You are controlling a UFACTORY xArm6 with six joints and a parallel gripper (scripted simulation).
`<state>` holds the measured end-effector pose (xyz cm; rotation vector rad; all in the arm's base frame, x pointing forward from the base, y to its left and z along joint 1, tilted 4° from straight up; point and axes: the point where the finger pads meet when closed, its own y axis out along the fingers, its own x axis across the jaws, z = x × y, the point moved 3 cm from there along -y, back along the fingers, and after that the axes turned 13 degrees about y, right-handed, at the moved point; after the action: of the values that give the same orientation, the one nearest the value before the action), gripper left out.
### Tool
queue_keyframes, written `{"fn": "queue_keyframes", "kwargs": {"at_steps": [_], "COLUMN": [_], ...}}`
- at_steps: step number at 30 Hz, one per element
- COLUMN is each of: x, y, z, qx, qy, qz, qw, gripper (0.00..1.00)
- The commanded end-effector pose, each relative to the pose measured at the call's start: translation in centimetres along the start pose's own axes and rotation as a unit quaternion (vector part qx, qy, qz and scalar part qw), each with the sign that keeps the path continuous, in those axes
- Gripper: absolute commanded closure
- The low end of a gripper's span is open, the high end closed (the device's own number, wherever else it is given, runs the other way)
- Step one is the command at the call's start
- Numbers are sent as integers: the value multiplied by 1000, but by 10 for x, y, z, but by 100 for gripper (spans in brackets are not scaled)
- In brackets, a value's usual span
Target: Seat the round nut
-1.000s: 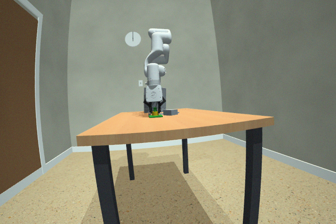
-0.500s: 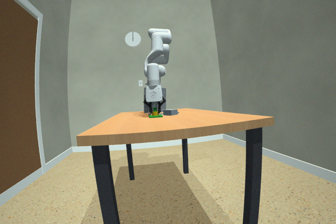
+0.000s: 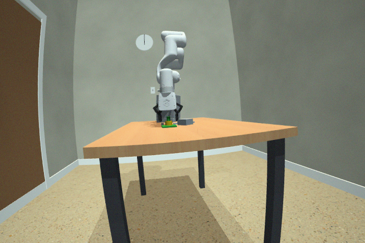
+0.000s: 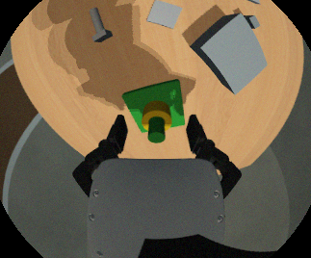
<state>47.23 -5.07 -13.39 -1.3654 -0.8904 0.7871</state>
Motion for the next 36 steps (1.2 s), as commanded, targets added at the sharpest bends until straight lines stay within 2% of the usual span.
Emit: {"fn": "queue_keyframes", "kwargs": {"at_steps": [1, 7, 10, 13, 17, 19, 22, 25, 36], "x": [1, 1, 2, 5, 6, 6, 3, 0, -1], "y": [-1, -1, -11, -40, -96, -96, -136, -157, -160], "z": [-2, -2, -3, -6, -7, -7, -3, 0, 1], "qx": [-2, -2, -1, 0, 0, 0, -1, -2, -2], "qy": [0, 0, 0, -1, -2, -2, -1, 0, 0], "qz": [-1, -1, -2, -6, -8, -8, -5, -1, -1], "qw": [1000, 1000, 1000, 1000, 1000, 1000, 1000, 1000, 1000], "gripper": [0, 0, 0, 0, 0, 0, 0, 0, 0]}}
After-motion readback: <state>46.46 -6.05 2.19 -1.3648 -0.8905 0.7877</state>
